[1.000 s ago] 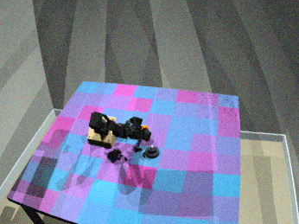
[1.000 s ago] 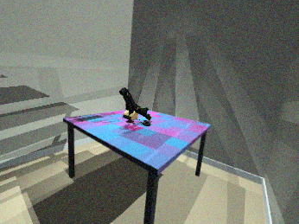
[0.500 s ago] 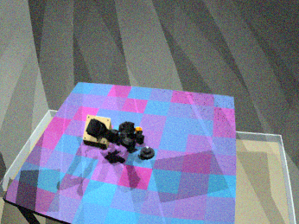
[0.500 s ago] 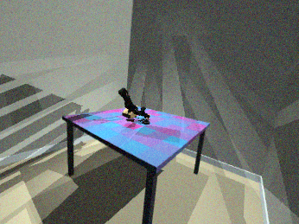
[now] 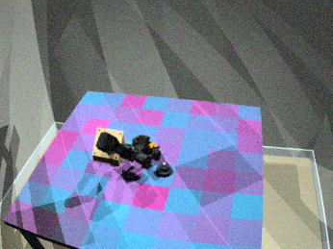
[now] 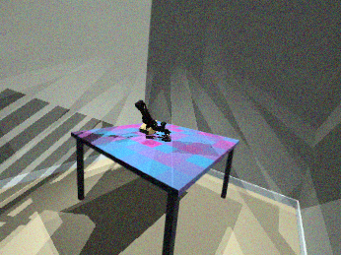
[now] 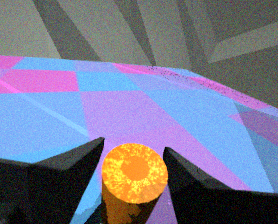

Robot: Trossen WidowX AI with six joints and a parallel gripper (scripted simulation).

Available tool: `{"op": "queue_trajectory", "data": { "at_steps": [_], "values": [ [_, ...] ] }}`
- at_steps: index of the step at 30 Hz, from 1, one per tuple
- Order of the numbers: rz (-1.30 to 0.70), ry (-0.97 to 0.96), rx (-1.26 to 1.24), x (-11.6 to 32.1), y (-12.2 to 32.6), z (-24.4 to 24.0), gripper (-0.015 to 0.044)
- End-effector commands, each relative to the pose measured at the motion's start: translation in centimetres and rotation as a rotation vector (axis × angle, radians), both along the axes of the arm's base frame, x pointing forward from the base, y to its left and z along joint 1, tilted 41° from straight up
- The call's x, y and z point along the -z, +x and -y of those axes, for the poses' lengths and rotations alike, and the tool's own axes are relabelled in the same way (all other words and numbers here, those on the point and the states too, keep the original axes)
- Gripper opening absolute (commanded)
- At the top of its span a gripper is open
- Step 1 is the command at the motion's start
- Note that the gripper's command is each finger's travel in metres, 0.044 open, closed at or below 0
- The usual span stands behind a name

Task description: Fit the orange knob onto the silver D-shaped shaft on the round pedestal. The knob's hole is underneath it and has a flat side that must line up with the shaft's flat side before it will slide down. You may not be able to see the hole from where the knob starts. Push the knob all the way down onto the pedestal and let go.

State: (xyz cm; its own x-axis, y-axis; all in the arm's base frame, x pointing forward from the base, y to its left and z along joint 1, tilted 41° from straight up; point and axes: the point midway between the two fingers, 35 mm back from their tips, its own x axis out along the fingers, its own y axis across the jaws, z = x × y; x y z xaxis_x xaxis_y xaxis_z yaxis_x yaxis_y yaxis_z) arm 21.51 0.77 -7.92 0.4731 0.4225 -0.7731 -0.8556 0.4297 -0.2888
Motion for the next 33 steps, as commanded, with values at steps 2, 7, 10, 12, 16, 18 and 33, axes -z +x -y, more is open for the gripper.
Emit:
{"op": "queue_trajectory", "data": {
  "at_steps": [2, 7, 10, 12, 16, 18, 33],
  "values": [
    [0.001, 0.000, 0.001, 0.0, 0.0, 0.0, 0.0260],
    [0.001, 0.000, 0.001, 0.0, 0.0, 0.0, 0.0260],
    [0.001, 0.000, 0.001, 0.0, 0.0, 0.0, 0.0286],
    [0.001, 0.000, 0.001, 0.0, 0.0, 0.0, 0.0339],
    [0.001, 0.000, 0.001, 0.0, 0.0, 0.0, 0.0440],
    [0.001, 0.000, 0.001, 0.0, 0.0, 0.0, 0.0440],
    [0.003, 0.001, -0.001, -5.8, 0.9, -4.9, 0.0440]
  ]
}}
